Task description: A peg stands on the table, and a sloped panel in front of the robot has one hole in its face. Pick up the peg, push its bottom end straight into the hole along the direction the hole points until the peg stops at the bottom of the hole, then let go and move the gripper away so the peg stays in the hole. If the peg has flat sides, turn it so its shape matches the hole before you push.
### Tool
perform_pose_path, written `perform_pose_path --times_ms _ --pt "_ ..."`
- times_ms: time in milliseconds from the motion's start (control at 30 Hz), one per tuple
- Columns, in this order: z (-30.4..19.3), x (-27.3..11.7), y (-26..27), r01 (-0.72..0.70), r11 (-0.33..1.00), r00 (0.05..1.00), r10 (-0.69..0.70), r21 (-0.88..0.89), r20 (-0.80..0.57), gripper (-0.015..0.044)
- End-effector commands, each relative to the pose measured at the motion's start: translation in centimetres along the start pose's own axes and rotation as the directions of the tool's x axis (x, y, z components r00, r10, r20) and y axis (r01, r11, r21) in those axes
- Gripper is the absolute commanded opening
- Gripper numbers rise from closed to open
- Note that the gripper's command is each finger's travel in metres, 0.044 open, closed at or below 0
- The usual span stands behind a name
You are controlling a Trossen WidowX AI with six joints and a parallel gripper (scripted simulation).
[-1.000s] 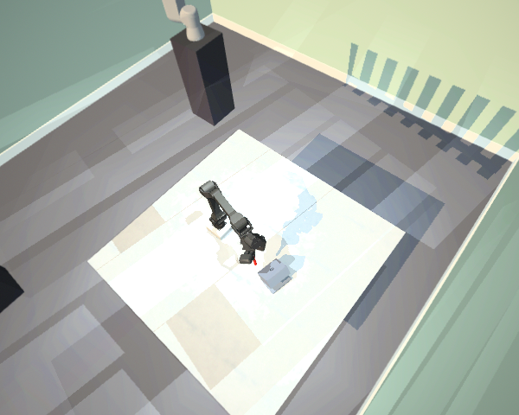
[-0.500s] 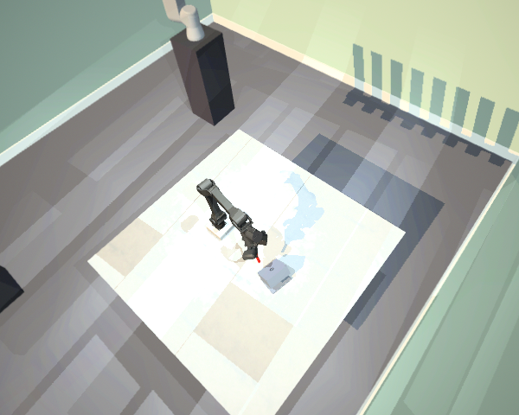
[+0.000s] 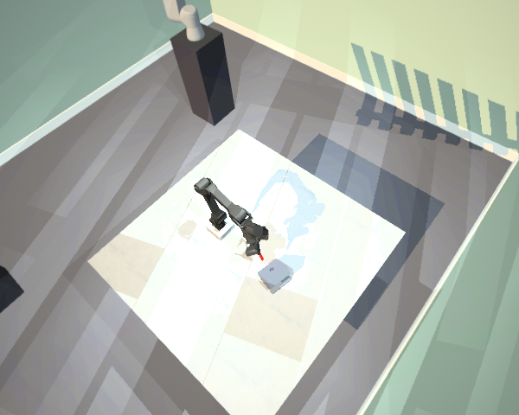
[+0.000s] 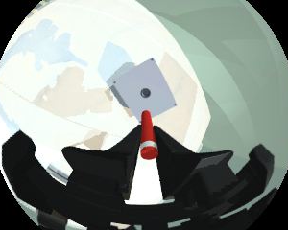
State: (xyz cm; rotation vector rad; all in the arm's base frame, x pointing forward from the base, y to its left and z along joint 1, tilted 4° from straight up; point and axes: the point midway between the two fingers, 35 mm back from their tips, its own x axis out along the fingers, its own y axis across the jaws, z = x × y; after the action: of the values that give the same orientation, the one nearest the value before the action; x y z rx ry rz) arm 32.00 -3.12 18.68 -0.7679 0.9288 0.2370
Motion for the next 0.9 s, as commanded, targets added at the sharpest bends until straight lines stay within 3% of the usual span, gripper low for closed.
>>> perform_pose_path --times_ms 0,867 --pt "0.1 0.3 0.1 0.008 1.0 1.0 -0.008 -0.018 0.004 0.0" --pt "1.5 4.3 0.4 0.051 0.995 0.997 -0.047 -0.083 0.059 0.0"
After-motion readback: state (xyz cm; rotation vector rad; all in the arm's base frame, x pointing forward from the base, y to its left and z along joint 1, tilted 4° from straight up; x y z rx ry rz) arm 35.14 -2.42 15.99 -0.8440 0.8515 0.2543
